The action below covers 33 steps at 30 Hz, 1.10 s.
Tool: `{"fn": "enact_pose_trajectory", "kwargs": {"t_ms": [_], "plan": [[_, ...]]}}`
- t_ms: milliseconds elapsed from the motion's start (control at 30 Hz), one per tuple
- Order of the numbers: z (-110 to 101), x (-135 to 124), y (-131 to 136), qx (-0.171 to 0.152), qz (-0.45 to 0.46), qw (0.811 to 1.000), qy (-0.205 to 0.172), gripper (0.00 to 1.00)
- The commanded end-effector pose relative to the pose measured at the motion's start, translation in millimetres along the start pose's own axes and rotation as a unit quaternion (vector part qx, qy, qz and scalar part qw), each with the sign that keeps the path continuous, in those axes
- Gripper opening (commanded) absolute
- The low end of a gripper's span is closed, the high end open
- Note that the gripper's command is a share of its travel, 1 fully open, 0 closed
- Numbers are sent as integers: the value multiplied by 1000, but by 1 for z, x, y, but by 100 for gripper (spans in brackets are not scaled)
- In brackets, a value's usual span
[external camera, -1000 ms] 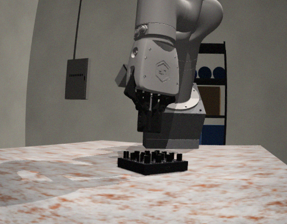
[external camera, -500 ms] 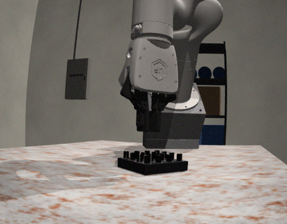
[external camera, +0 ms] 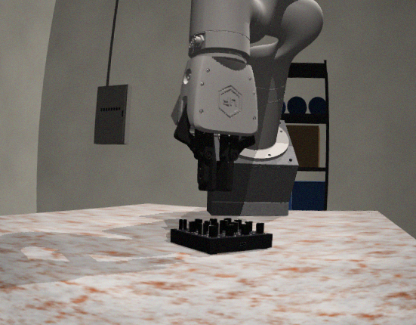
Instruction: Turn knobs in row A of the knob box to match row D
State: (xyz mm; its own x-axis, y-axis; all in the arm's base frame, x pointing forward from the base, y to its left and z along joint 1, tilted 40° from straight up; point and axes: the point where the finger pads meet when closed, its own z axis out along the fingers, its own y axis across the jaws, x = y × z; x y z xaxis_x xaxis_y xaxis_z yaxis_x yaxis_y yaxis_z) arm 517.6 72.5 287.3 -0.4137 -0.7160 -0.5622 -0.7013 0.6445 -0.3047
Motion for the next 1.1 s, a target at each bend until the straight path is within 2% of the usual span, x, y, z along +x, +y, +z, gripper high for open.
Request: {"fn": "enact_pose_trajectory", "kwargs": {"t_ms": [0,733,1067], "plan": [[0,0,0,0,0,1000,0,19],[1,0,0,0,0,1000,0,19],[9,-1,-1,0,0,1000,0,19]]}}
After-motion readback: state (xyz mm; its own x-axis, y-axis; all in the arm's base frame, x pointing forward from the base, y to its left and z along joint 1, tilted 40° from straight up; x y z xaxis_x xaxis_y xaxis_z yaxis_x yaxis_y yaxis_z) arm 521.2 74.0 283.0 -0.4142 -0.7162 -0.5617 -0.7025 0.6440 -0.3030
